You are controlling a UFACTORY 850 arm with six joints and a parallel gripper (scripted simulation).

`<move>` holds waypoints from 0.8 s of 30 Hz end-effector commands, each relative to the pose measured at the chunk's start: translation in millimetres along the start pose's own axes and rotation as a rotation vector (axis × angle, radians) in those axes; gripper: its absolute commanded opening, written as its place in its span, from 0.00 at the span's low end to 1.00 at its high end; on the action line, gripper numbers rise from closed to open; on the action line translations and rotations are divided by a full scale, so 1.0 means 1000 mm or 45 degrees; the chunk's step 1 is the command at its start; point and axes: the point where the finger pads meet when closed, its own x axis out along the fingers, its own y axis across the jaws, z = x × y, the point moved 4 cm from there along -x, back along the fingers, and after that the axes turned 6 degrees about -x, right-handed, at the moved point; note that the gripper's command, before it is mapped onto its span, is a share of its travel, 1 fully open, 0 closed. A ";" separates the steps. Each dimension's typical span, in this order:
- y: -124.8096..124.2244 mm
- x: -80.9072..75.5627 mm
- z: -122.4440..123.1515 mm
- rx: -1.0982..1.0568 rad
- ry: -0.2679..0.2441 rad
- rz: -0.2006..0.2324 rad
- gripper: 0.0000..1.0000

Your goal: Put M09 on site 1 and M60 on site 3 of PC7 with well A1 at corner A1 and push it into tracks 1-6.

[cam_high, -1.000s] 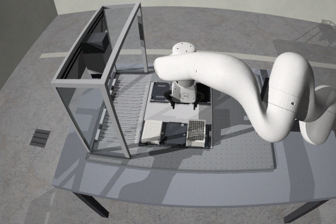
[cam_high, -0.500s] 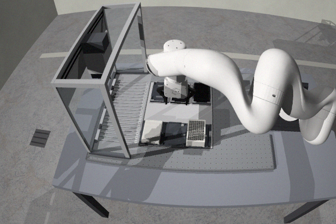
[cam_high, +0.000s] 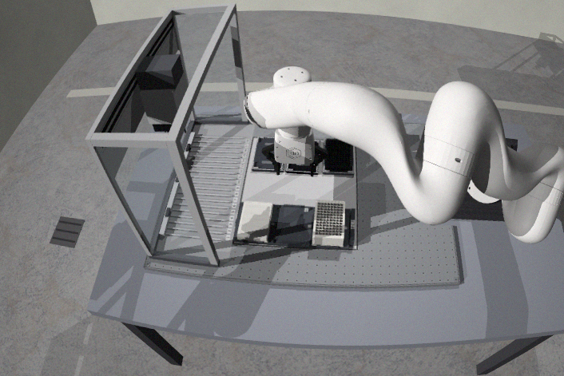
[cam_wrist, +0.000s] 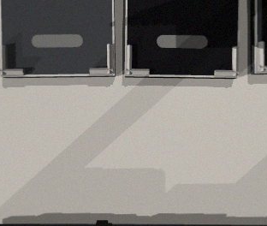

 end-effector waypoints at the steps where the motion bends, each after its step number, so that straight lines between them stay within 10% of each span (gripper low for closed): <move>1: -0.001 0.005 0.000 -0.001 0.001 -0.002 1.00; 24: -0.001 0.037 0.000 -0.001 0.001 -0.002 1.00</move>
